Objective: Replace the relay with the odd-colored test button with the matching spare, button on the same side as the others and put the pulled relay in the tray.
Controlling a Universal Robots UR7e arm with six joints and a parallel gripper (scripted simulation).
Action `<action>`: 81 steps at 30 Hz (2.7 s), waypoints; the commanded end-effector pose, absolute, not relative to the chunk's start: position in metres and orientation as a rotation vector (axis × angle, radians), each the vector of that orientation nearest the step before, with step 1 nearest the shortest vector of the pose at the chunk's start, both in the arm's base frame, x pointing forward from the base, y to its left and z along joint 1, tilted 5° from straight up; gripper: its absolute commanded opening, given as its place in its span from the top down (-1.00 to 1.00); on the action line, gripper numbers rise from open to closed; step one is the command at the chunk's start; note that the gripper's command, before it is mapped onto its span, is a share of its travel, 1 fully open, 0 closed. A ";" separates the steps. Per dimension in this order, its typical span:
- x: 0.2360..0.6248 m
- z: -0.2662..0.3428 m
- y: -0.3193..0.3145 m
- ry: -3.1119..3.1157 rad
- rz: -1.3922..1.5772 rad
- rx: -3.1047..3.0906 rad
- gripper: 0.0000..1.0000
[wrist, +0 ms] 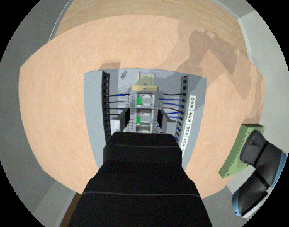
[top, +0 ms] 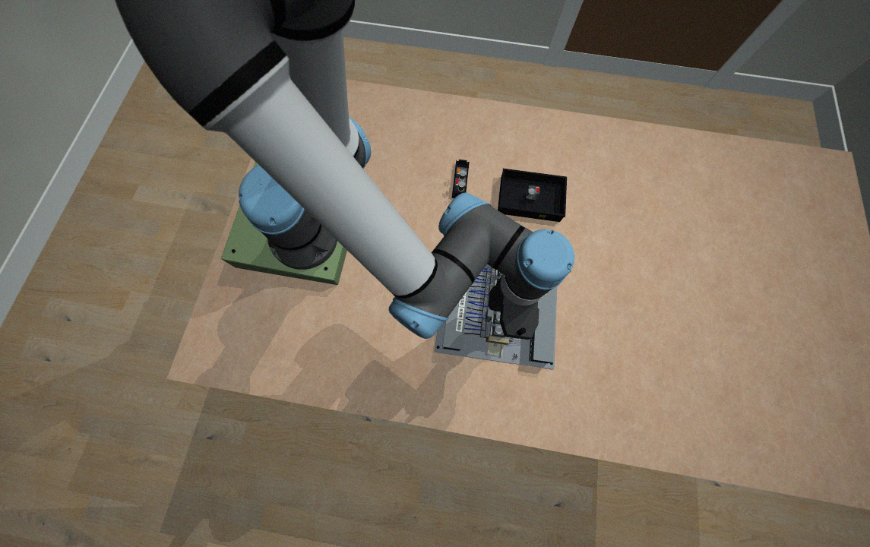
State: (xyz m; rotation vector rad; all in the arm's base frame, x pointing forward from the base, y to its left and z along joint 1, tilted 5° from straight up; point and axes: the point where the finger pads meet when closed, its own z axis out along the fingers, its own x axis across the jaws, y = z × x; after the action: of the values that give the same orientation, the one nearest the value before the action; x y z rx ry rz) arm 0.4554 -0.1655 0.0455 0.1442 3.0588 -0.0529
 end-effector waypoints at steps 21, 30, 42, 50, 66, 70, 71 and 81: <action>0.456 0.047 -0.166 3.058 -0.053 0.144 -1.00; 0.455 0.050 -0.166 3.058 -0.051 0.144 -1.00; 0.455 0.054 -0.165 3.058 -0.051 0.144 -1.00; 0.455 0.054 -0.165 3.058 -0.051 0.144 -1.00; 0.455 0.058 -0.165 3.058 -0.051 0.144 -1.00; 0.455 0.058 -0.165 3.058 -0.051 0.144 -1.00; 0.455 0.058 -0.165 3.058 -0.051 0.144 -1.00; 0.455 0.062 -0.165 3.058 -0.051 0.144 -1.00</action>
State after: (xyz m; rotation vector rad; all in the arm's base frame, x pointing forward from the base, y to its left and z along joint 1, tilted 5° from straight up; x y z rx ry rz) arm 0.4543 -0.1650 0.0605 0.1437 3.0591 -0.0499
